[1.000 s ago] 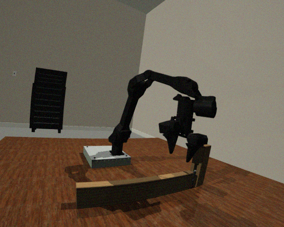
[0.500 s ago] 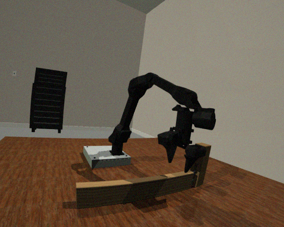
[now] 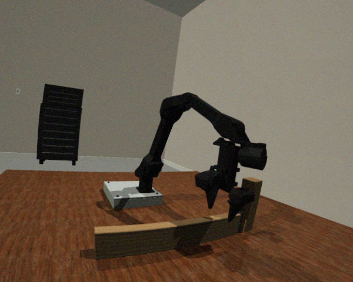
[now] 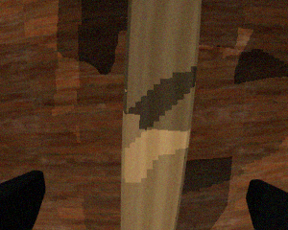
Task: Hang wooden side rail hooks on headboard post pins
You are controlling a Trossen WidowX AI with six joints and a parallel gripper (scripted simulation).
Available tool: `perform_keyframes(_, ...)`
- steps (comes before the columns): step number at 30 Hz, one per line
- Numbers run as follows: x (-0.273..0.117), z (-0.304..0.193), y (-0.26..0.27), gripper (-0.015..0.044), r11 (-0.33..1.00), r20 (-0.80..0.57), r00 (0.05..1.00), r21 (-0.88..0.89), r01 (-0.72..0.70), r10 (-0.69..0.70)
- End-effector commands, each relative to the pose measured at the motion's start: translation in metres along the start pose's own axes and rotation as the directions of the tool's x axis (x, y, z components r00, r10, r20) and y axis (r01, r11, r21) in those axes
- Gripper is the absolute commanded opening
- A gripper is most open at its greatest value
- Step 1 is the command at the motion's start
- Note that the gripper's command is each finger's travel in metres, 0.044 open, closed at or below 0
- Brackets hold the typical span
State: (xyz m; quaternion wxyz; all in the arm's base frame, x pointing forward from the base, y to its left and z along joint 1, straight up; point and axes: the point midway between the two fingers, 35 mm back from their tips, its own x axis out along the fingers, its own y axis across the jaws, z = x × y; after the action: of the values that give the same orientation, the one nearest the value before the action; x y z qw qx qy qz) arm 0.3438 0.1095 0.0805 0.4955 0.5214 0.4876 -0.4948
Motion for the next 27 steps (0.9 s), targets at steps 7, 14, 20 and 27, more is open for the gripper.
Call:
perform_keyframes(7, 0.021, 0.001, -0.001, 0.0440, 1.000, 0.008, 1.000, 0.006, 0.008, -0.008)
perform_keyframes(14, 0.032, 0.001, -0.001, 0.0440, 1.000, 0.008, 1.000, 0.006, 0.008, -0.008)
perform_keyframes(20, 0.041, 0.001, -0.001, 0.0440, 1.000, 0.008, 1.000, 0.006, 0.008, -0.008)
perform_keyframes(27, 0.053, 0.002, -0.002, 0.0440, 1.000, 0.008, 1.000, 0.006, 0.008, -0.008)
